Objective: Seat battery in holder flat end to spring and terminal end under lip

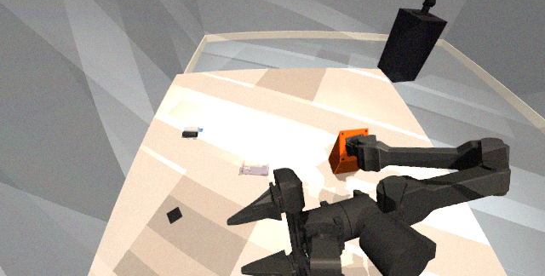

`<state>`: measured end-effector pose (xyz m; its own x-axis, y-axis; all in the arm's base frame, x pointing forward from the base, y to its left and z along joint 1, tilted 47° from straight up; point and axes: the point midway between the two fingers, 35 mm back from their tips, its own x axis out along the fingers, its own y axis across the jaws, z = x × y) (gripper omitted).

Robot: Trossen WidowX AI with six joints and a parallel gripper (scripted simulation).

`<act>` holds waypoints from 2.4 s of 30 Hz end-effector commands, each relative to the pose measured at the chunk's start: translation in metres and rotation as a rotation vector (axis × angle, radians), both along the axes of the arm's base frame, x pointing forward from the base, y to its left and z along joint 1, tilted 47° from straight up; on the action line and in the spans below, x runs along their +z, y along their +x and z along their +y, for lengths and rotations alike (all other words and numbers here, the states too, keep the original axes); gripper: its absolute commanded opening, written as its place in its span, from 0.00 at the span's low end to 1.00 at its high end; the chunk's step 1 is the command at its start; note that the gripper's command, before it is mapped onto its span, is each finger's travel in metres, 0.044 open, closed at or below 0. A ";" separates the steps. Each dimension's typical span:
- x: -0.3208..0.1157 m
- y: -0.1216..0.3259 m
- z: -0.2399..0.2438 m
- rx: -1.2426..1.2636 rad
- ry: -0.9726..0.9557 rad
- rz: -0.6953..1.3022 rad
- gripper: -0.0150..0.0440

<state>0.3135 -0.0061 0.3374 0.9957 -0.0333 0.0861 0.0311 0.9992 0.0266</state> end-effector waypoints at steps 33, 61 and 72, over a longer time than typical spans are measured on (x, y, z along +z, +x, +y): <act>-0.269 -0.089 0.008 1.043 0.097 1.167 0.25; -0.310 -0.091 0.077 1.044 0.098 1.166 0.25; -0.300 -0.102 0.088 1.044 0.098 1.167 0.25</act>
<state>0.2182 0.0779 0.0350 0.0996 0.7243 -0.6823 -0.6043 0.5887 0.5368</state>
